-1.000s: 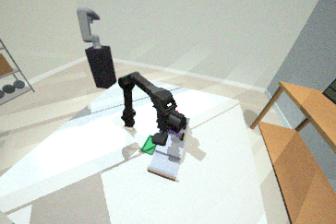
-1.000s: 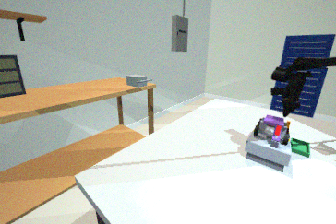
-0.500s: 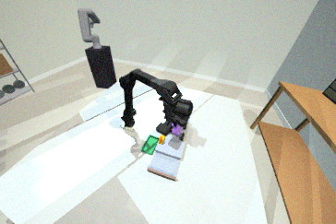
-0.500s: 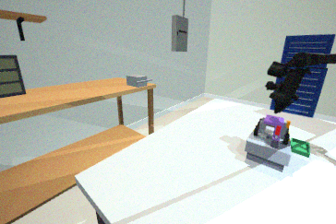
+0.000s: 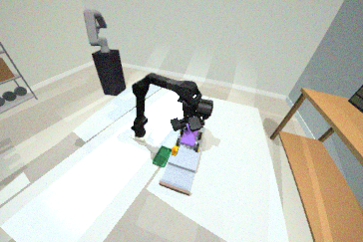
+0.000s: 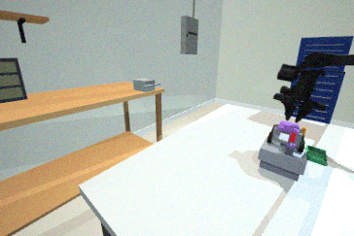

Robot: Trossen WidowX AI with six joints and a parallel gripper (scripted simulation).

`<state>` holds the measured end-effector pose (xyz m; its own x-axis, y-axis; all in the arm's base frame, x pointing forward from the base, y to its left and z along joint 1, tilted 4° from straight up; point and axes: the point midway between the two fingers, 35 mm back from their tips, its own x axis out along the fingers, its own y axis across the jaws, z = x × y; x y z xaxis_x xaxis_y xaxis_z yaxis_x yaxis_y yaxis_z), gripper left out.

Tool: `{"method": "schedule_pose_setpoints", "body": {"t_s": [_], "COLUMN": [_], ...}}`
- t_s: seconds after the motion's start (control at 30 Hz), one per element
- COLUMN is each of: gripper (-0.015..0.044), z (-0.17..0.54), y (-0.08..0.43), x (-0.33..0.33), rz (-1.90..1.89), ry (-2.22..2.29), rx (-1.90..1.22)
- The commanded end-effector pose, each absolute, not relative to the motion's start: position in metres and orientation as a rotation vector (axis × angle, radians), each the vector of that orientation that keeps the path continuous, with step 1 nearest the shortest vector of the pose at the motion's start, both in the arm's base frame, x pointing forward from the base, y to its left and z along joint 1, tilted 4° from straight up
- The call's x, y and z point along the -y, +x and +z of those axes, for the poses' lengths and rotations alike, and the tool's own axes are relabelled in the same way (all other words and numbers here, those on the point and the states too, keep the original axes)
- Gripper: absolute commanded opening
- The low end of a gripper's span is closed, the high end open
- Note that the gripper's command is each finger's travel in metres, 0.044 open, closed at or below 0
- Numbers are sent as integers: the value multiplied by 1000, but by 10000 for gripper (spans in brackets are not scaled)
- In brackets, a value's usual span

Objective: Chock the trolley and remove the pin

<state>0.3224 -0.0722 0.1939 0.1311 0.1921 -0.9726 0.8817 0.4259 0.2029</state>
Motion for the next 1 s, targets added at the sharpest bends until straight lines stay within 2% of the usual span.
{"method": "schedule_pose_setpoints", "body": {"t_s": [0.0, 0.43, 0.97], "gripper": [190, 190, 190], "z": [198, 210, 199], "y": [325, 325, 326], "x": [55, 3, -1], "rz": [-773, -1163, -1170], "ry": [1201, 1622, 1627], "rx": [-1375, -1344, -1344]}}
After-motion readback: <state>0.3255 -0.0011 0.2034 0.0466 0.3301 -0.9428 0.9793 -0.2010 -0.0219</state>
